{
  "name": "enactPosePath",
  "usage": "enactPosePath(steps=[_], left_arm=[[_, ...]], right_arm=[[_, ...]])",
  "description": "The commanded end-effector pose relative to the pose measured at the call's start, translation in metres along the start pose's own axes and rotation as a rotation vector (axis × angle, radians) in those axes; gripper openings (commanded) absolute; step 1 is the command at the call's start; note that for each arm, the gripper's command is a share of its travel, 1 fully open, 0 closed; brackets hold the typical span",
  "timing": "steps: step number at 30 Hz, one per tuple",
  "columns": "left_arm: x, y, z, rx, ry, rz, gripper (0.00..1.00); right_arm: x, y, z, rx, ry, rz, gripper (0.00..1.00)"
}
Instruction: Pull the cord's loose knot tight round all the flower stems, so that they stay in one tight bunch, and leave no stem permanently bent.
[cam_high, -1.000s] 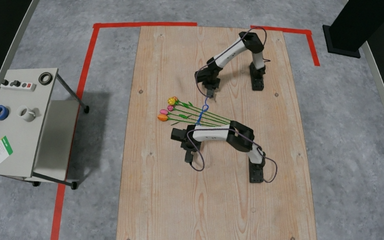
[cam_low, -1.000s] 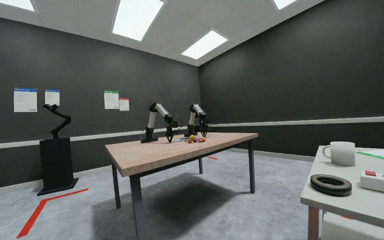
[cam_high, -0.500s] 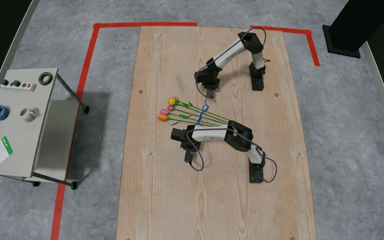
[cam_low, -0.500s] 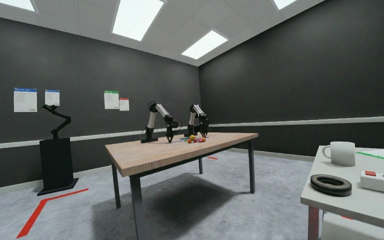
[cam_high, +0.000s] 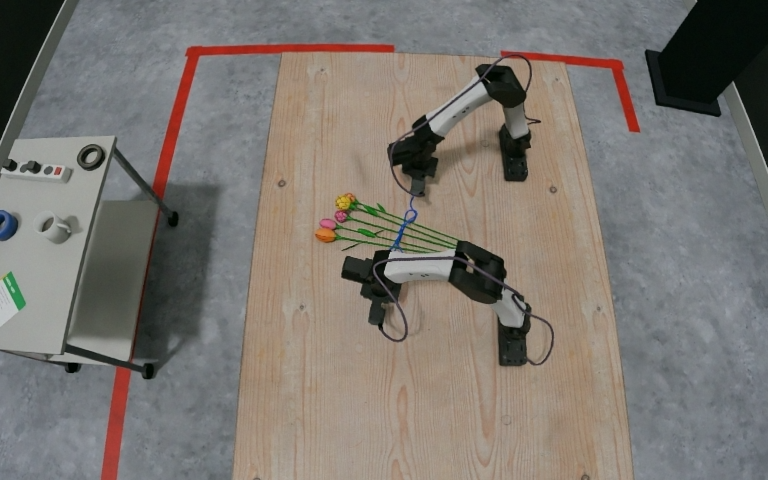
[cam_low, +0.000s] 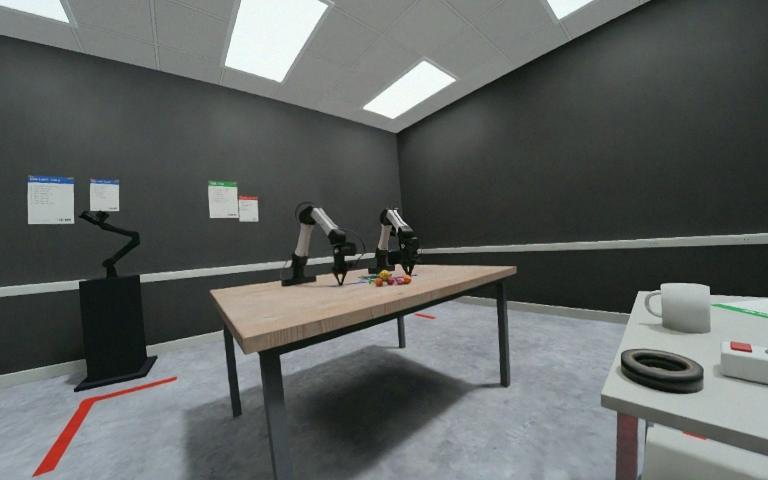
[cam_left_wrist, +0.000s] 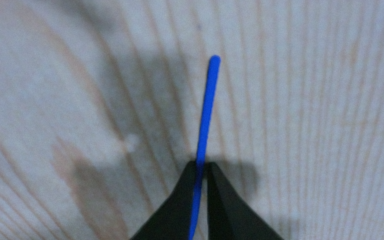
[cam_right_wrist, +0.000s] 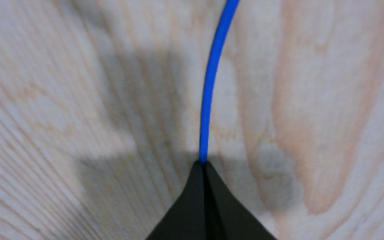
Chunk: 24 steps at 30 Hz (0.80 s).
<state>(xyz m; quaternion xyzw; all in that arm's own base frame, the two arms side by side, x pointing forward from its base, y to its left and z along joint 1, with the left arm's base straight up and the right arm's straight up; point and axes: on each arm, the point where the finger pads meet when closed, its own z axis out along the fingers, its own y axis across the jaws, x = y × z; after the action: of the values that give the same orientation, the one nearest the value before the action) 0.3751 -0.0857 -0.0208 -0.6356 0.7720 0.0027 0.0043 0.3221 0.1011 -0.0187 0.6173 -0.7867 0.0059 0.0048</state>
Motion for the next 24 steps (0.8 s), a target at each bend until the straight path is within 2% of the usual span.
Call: enactPosePath(steps=[1,3,9,14,18,24], left_arm=[[0.005,0.001,0.011,-0.013,0.009,0.008,0.06],[0.004,0.001,0.011,-0.013,0.009,0.006,0.00],[0.004,0.001,0.011,-0.013,0.009,0.011,0.00],[0.003,-0.006,-0.018,0.027,0.011,0.011,0.00],[0.003,-0.007,-0.027,0.035,0.011,0.010,0.00],[0.001,-0.006,-0.060,0.035,0.011,0.010,0.00]], right_arm=[[-0.004,0.002,0.006,0.005,-0.018,-0.012,0.00],[-0.004,0.002,0.006,0.005,-0.018,-0.013,0.00],[-0.003,0.002,0.004,0.005,-0.018,-0.013,0.00],[-0.004,-0.001,-0.016,0.015,-0.024,-0.013,0.00],[-0.005,-0.003,-0.024,0.023,-0.028,-0.012,0.00],[-0.004,-0.003,-0.057,0.023,-0.028,-0.011,0.00]])
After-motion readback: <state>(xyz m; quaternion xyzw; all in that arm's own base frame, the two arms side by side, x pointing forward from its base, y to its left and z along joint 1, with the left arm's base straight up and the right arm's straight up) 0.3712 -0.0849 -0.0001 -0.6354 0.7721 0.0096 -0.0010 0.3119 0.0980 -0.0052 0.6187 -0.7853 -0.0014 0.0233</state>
